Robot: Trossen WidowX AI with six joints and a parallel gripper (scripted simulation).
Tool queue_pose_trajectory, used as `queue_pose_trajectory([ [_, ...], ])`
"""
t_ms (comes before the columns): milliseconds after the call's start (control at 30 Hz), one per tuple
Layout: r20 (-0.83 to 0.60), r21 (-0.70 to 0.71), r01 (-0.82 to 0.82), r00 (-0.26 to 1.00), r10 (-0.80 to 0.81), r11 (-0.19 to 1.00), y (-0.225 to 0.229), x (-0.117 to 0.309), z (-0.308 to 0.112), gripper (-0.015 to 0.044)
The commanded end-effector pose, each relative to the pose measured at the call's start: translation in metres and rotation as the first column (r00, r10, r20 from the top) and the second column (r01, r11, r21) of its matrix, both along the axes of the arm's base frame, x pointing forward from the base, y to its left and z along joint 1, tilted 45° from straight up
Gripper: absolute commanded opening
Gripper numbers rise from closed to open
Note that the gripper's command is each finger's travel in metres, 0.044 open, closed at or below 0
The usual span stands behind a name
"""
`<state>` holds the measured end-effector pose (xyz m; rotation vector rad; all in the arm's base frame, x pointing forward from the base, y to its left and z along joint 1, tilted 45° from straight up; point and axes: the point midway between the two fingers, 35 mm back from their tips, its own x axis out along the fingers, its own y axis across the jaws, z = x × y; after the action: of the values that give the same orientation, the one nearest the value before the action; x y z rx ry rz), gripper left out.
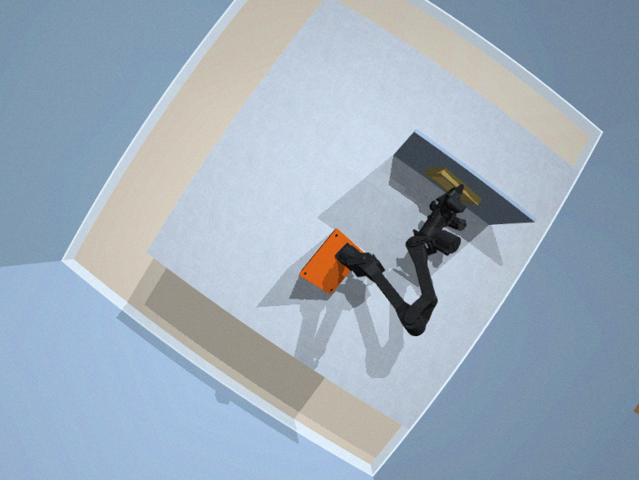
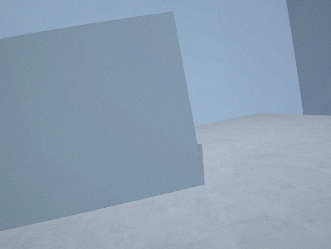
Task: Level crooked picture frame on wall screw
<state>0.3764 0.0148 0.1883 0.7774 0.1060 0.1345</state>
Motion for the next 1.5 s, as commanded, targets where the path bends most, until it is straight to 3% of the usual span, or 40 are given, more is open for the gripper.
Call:
queue_pose_trajectory([
  [0,-0.001,0.006,0.000,1.000,0.000,1.000,0.000,-0.001,0.001,0.0260],
  [500,-0.045,0.258,0.009,0.999,0.003,0.966,-0.018,-0.098,0.003,0.0260],
  [600,-0.038,0.247,0.012,0.999,-0.003,0.969,-0.023,-0.098,0.014,0.0260],
  [967,-0.068,0.371,0.022,0.998,0.003,0.928,-0.023,-0.175,0.049,0.0260],
  [1467,-0.069,0.379,0.023,0.998,0.004,0.925,-0.021,-0.180,0.050,0.0260],
])
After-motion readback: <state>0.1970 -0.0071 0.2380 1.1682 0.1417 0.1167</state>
